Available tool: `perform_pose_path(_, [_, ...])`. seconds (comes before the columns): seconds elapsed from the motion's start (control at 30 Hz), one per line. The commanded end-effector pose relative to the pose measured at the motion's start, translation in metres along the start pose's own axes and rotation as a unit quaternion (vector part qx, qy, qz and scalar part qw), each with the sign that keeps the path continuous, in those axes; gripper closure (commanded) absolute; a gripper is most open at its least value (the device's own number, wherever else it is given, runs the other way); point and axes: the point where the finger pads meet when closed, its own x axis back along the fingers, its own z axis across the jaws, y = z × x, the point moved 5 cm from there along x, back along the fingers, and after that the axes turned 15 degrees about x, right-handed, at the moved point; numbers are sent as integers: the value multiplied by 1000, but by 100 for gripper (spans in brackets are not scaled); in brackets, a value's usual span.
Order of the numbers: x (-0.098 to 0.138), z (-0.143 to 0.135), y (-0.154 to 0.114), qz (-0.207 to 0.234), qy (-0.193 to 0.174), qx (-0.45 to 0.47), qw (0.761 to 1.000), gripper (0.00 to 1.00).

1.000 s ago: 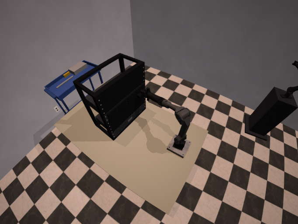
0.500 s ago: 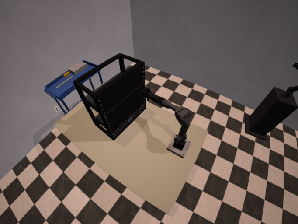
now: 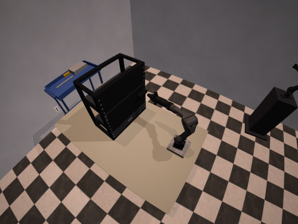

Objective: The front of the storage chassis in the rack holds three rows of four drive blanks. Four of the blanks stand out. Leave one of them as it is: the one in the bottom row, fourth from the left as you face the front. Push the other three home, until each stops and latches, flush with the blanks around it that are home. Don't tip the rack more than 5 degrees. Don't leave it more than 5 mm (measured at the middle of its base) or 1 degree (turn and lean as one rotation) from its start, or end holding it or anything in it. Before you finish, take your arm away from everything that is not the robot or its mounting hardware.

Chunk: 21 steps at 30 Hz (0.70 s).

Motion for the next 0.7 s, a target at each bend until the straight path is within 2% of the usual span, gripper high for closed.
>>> perform_pose_path(0.0, [13, -1, 0, -1, -1, 0, 1000, 100])
perform_pose_path(0.13, [25, -1, 0, -1, -1, 0, 1000, 100])
perform_pose_path(0.67, [25, -1, 0, -1, -1, 0, 1000, 100])
